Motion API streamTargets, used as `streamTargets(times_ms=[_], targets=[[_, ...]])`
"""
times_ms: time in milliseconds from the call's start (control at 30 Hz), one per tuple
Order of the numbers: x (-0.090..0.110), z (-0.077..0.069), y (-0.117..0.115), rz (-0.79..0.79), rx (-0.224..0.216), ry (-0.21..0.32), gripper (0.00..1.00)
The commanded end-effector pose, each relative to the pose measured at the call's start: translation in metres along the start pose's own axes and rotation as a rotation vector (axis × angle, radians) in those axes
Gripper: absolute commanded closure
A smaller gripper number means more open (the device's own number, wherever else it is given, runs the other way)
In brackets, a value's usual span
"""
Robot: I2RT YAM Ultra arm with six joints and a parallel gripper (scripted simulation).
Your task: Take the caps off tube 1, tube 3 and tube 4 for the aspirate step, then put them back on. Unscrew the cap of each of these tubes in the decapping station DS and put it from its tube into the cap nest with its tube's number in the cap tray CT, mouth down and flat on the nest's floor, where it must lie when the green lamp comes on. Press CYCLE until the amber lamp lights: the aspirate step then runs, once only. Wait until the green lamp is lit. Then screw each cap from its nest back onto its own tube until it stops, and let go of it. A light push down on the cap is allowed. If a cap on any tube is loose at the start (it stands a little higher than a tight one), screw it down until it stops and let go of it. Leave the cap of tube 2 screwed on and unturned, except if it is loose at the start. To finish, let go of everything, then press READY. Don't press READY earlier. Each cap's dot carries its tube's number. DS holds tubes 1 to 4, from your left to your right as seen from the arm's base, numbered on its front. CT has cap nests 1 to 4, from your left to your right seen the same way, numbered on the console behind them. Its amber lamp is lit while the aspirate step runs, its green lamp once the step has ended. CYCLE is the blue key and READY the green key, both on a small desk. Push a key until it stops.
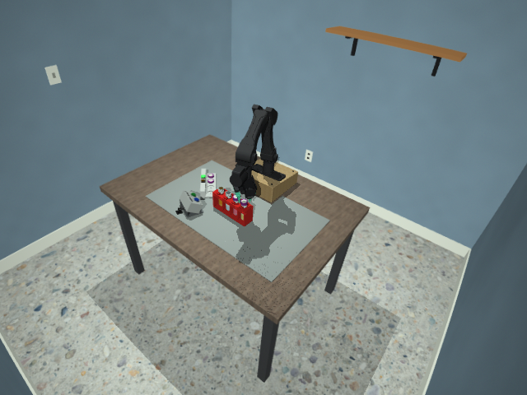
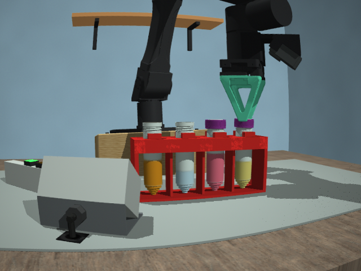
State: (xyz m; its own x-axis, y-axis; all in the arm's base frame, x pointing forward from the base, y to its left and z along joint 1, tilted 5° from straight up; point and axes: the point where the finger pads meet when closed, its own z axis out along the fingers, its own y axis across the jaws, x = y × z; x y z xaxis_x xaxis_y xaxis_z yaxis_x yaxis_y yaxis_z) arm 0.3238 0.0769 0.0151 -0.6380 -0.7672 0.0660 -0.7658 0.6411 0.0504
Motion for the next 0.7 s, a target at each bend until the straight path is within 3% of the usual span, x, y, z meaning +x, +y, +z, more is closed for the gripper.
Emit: streamTargets(times_ms=[0,167,667], targets=[[-0.0018,-0.0021,-0.0006,0.075,0.004,-0.011,0.51],[-0.0019,0.0004,-0.0007,0.257,0.003,-0.011,0.51],[-0.0018,0.0047,-0.0007,0.257,0.003,-0.011,0.51]])
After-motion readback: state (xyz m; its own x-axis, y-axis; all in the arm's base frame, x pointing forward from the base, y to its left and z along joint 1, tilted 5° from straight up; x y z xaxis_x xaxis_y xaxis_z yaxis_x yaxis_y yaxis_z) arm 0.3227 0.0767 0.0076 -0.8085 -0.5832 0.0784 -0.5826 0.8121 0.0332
